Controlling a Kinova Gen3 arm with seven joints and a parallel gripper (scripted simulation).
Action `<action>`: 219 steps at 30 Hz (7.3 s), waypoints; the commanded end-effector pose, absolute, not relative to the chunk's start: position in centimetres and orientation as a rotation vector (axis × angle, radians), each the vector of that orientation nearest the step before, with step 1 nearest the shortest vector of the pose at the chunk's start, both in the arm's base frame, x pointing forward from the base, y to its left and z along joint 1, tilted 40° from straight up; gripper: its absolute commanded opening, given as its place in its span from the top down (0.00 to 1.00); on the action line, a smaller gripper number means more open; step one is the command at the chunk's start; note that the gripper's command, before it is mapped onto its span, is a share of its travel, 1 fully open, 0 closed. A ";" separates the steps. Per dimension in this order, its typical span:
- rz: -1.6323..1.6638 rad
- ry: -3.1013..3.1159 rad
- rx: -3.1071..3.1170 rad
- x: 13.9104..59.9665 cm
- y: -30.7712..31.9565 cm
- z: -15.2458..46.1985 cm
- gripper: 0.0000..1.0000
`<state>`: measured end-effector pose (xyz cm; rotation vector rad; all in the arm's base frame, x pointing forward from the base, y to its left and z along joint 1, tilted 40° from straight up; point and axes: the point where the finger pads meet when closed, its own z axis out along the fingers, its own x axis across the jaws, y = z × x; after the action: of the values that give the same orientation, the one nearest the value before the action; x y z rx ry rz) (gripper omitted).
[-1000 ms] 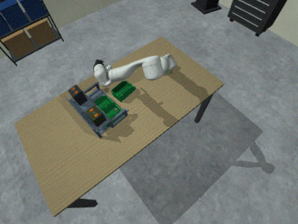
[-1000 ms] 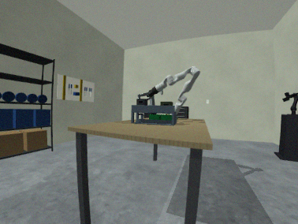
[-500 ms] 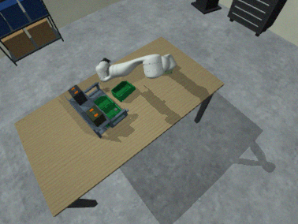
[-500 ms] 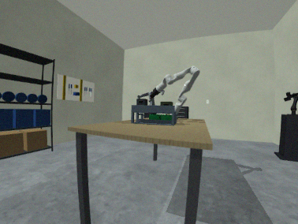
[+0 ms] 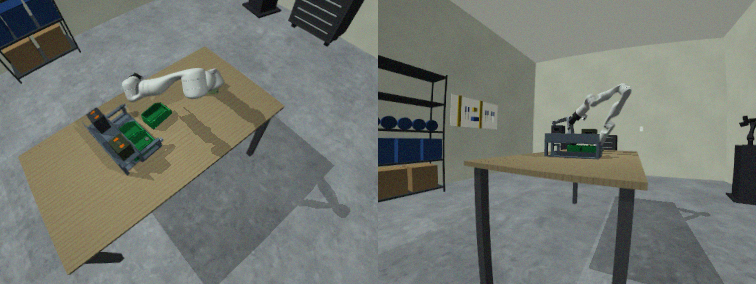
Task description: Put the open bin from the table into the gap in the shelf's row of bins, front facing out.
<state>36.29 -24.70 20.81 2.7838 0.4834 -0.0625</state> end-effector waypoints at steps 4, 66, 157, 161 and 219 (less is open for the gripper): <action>-0.062 0.431 2.808 35.7 -24.6 20.8 0.00; -0.059 0.153 2.956 33.5 -22.1 19.6 0.00; -0.054 -0.264 3.111 31.6 -18.4 18.7 0.00; -0.054 -0.290 3.118 31.5 -18.2 18.7 0.00; -0.053 -0.550 3.178 31.0 -16.1 18.6 0.00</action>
<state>31.09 -15.96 18.47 3.1787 -0.5184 -0.0587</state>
